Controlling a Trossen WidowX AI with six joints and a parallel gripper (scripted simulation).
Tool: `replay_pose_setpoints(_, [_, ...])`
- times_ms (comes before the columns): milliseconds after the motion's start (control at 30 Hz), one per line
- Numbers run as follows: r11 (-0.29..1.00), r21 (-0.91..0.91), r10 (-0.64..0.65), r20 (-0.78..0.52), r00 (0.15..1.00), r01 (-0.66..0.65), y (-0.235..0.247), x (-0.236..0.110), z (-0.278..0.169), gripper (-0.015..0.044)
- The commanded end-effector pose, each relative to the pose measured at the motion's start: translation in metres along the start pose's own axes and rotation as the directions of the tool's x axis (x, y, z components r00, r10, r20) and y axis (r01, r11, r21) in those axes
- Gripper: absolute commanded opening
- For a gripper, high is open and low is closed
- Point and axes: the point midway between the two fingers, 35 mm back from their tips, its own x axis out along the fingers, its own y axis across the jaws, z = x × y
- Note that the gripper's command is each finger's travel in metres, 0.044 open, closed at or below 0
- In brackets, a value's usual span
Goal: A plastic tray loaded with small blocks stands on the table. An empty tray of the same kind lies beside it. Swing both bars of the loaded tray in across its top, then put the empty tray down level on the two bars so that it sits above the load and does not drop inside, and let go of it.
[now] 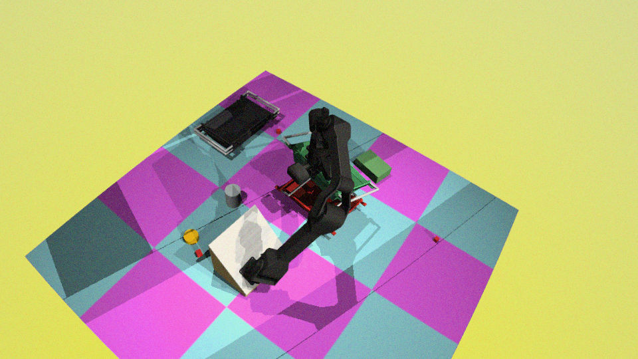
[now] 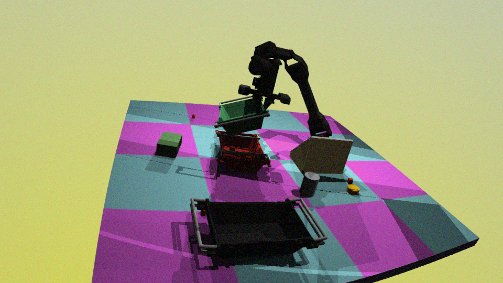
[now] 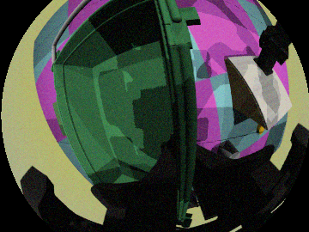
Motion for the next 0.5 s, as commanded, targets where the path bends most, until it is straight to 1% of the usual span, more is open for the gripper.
replay_pose_setpoints(0, [1.0,0.007,0.01,-0.005,1.0,-0.01,0.0,-0.003,-0.001,0.0])
replay_pose_setpoints(467, [0.999,-0.034,-0.005,0.017,1.0,0.006,0.002,0.02,-0.001,0.0])
